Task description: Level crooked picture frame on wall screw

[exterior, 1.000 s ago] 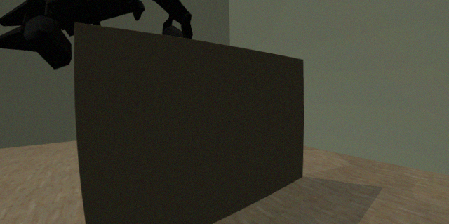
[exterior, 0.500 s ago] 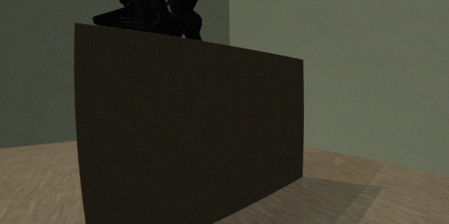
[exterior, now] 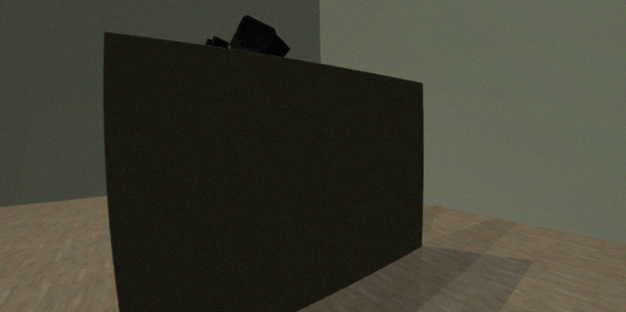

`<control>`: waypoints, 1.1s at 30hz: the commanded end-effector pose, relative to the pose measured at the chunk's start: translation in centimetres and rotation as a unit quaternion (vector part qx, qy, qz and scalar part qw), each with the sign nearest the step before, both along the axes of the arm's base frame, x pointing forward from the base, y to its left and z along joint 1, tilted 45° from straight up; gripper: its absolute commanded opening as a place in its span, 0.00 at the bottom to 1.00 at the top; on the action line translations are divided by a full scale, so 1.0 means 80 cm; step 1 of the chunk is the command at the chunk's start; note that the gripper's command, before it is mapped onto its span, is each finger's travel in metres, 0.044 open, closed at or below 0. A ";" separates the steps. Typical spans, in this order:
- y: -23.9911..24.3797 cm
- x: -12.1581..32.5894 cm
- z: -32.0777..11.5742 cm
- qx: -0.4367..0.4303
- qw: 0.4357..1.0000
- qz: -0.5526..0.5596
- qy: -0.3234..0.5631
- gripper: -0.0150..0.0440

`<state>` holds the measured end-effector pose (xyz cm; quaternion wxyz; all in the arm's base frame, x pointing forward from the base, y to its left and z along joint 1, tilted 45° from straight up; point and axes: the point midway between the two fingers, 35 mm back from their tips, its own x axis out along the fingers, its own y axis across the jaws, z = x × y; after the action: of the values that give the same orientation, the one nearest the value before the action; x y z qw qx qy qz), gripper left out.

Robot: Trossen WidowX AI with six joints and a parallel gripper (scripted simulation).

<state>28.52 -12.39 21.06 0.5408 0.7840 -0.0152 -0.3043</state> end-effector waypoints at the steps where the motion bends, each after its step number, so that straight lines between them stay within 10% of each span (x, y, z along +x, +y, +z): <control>1: 0.082 -0.041 0.018 0.204 0.948 0.042 -0.243 0.69; 33: 0.105 -0.055 0.019 0.272 0.912 0.072 -0.300 0.69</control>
<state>24.09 -4.03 22.50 0.3003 0.9530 -0.0379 -0.0097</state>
